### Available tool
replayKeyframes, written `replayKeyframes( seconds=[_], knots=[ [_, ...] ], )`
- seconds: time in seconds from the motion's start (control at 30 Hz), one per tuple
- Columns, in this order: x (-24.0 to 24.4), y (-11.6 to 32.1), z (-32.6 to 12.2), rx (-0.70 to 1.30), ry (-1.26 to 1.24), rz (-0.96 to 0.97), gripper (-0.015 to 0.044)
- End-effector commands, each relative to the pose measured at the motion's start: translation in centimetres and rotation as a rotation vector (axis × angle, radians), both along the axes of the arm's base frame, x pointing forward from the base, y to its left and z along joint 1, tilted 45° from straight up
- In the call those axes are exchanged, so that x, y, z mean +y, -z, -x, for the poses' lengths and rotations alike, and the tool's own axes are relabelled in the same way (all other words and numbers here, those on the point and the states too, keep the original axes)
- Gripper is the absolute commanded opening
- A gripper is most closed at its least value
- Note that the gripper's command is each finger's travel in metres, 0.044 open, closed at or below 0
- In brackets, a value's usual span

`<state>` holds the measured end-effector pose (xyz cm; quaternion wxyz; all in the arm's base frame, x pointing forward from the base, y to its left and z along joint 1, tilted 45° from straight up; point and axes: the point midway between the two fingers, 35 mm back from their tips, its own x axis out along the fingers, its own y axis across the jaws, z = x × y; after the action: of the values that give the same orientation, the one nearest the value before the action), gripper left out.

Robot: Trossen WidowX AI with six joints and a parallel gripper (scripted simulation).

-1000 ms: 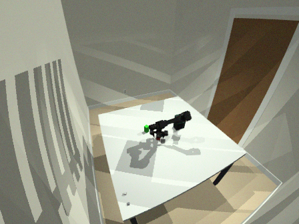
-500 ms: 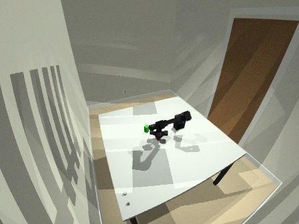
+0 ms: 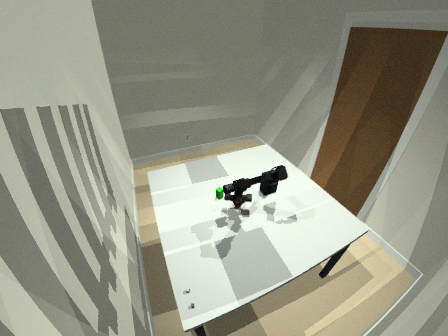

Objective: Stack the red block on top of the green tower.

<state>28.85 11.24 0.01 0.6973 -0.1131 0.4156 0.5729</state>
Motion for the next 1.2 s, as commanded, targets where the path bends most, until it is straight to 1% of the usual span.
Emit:
replayKeyframes(
  seconds=[0.0,0.57,0.87,1.17],
  knots=[
    [-1.4,-1.5,-0.2,-0.012,0.002,-0.002,0.0000],
    [-7.2,-7.2,-0.2,-0.012,0.002,0.001,0.0000],
    [-7.3,-7.2,-0.3,-0.012,0.002,0.001,0.0000],
    [-9.6,-5.5,-2.8,-0.014,0.004,0.006,0.0000]
  ],
)
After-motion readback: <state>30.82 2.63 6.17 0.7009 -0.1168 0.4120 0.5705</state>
